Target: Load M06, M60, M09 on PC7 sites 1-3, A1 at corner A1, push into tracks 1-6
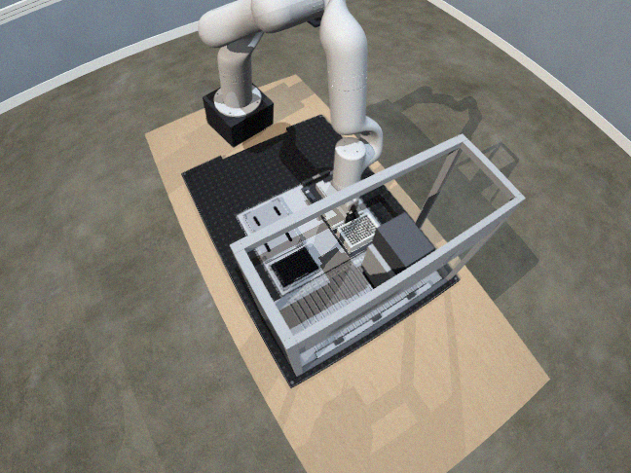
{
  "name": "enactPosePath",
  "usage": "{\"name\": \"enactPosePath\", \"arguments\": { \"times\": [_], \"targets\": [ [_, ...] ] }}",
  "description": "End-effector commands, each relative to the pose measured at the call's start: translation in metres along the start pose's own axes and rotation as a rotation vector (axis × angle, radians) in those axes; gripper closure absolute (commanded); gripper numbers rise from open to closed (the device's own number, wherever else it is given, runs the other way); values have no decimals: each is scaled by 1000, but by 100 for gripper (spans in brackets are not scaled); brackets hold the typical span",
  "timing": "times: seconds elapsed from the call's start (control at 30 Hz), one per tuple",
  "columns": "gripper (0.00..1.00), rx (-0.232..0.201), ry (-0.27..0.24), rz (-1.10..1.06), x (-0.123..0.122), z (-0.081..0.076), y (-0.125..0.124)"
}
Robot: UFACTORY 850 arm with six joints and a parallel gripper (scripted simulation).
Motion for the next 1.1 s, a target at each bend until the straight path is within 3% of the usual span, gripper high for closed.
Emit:
{"name": "enactPosePath", "arguments": {
  "times": [0.0,0.53,1.07],
  "targets": [
    [0,2,0,0,0,-1,-1],
    [0,2,0,0,0,-1,-1],
    [0,2,0,0,0,-24,-1]
  ]
}}
Point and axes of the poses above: the point where the finger pads meet when closed, its own z axis out along the fingers, its own y axis across the jaws, x = y × z, the point moved 5 cm from there along -z, back along the fingers, and after that the axes turned 9 degrees about -z, right-handed, at the moved point
